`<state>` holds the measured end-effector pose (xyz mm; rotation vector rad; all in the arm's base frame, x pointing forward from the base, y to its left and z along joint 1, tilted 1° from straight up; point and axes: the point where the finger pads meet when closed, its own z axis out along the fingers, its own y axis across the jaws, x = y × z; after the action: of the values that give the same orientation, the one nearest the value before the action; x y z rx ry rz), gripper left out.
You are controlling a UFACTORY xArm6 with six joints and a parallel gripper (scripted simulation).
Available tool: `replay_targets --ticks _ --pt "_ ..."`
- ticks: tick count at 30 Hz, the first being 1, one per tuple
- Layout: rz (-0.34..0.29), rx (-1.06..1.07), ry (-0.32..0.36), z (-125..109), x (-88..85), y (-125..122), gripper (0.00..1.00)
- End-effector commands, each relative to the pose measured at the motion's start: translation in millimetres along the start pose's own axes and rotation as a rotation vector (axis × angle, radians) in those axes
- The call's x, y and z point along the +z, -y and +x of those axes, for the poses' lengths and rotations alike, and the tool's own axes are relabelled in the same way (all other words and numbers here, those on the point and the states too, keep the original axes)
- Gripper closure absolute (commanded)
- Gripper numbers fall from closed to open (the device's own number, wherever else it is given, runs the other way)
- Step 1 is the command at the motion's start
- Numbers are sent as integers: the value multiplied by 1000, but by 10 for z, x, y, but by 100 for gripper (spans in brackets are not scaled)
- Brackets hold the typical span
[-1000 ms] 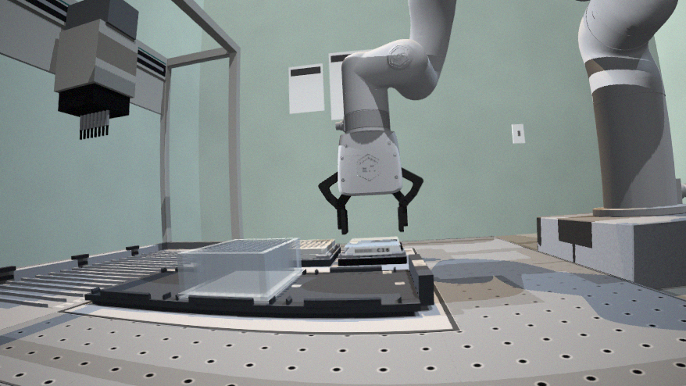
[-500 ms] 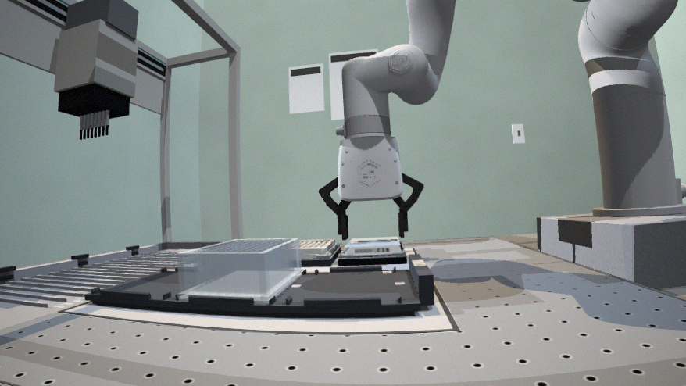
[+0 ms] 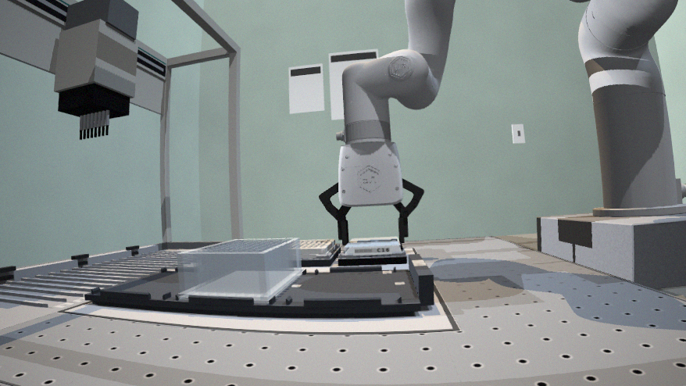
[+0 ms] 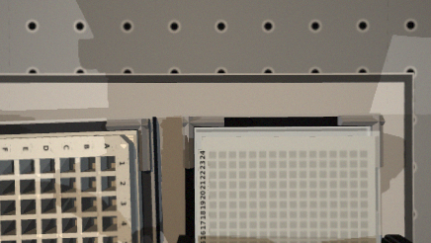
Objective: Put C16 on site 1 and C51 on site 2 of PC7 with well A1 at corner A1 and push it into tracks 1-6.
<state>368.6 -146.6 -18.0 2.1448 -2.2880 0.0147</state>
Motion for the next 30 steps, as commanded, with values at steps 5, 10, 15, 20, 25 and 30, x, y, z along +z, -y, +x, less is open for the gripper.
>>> replay_targets --ticks 5,10,15,20,25,30 --pt "3 0 -1 4 15 13 0" --pt "3 0 -1 4 15 13 0" --pt "3 0 -1 4 16 13 0" --pt "3 0 -1 4 9 13 100" --pt "3 0 -1 4 9 13 100" --pt "3 0 -1 4 9 13 100"
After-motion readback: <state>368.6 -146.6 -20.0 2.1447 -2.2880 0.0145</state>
